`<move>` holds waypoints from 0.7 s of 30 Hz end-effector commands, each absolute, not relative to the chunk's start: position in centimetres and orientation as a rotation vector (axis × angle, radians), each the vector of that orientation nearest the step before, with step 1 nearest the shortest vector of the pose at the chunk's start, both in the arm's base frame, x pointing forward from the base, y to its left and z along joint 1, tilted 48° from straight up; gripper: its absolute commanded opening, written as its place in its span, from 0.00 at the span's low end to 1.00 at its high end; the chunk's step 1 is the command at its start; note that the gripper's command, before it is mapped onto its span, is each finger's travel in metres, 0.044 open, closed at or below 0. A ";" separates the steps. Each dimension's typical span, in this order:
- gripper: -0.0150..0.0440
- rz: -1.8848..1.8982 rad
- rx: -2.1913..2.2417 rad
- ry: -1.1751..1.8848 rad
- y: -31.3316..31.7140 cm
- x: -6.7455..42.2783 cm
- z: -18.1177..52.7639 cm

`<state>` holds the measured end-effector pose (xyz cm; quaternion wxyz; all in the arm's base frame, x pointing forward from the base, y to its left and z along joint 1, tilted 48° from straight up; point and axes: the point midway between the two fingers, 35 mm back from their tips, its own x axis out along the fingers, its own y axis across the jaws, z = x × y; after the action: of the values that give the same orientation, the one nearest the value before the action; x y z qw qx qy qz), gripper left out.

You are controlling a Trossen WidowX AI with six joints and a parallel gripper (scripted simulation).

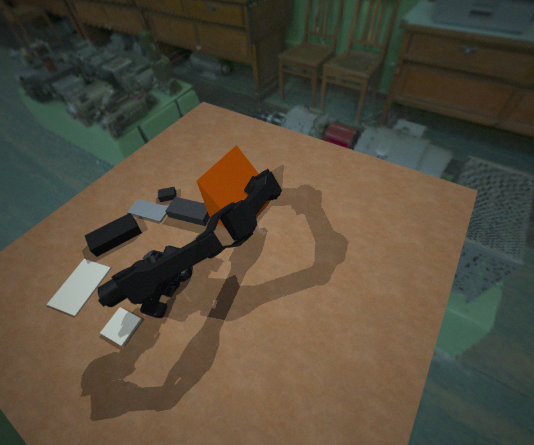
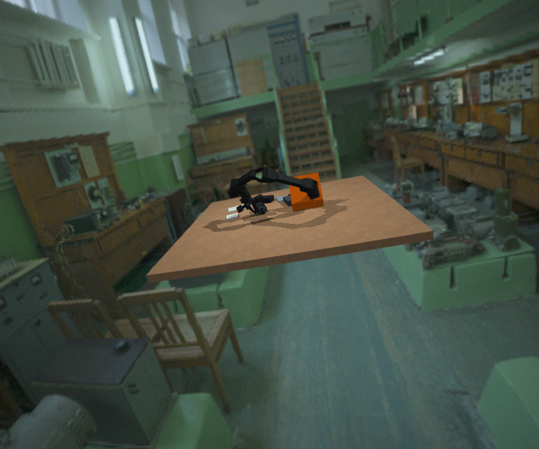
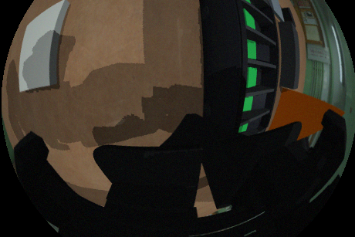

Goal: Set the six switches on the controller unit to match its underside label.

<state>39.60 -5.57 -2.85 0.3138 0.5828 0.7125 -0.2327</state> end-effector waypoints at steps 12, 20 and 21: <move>0.25 -0.616 1.531 1.887 -5.6 38.0 -3.4; 0.25 -0.617 1.531 1.887 -5.7 37.1 -3.6; 0.25 -0.617 1.531 1.887 -5.7 37.0 -3.7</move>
<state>38.13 -5.73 -3.01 0.3193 0.5878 0.7080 -0.2262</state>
